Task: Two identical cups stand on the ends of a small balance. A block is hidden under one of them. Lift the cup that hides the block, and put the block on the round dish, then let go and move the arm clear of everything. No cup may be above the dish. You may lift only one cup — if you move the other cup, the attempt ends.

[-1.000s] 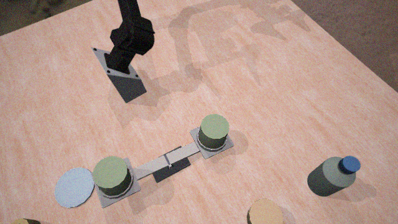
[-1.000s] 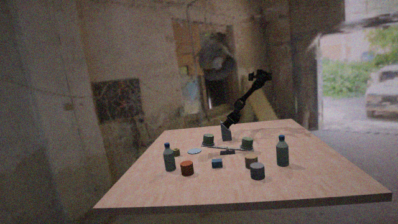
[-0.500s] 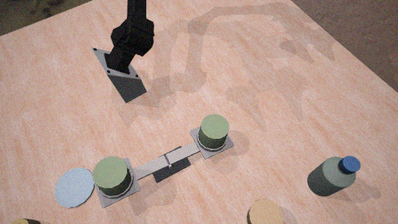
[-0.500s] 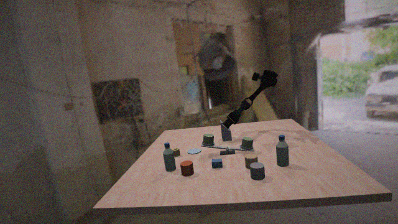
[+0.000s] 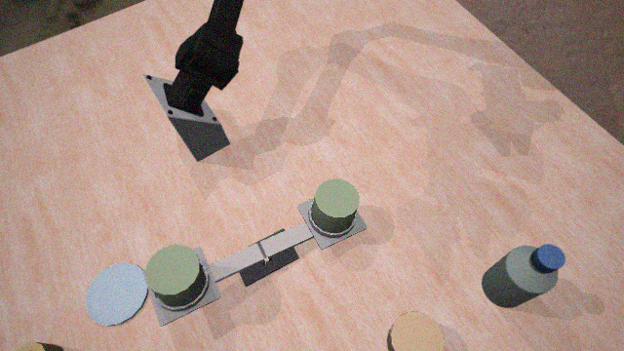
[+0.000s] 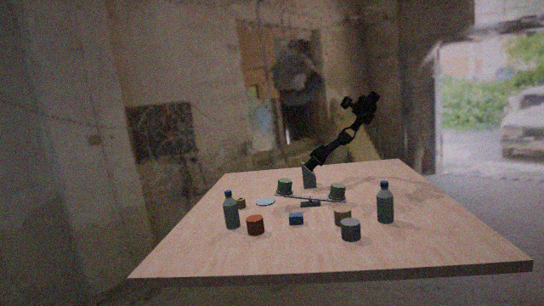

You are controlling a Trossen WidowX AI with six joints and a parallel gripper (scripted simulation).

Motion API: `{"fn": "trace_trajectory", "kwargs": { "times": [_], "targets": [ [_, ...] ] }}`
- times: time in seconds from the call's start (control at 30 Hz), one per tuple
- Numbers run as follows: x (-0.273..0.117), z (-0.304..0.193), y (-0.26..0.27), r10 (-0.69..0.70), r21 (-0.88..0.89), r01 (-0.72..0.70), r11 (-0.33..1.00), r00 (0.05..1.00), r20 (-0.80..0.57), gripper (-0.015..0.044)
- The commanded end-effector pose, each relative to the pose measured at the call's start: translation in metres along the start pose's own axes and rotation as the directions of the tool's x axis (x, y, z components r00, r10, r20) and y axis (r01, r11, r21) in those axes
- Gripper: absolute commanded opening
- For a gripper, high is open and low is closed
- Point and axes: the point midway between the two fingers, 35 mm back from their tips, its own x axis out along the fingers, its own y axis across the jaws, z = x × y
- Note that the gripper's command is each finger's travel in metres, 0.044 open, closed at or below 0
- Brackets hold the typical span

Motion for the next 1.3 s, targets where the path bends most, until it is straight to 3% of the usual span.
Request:
{"fn": "trace_trajectory", "kwargs": {
  "times": [0.0,0.4,0.67,0.97,1.27],
  "targets": [
    [0.043,-0.02,0.0,0.022,-0.055,-0.031,0.998,0.988,-0.151,0.044],
    [0.129,-0.09,-0.017,0.157,-0.04,-0.2,0.979,0.862,-0.483,0.044],
    [0.164,-0.146,-0.031,0.33,0.092,-0.345,0.934,0.733,-0.595,0.044],
    [0.182,-0.201,-0.042,0.554,0.307,-0.467,0.829,0.62,-0.556,0.044],
    [0.184,-0.242,-0.046,0.725,0.496,-0.538,0.682,0.587,-0.359,0.044]
  ]
}}
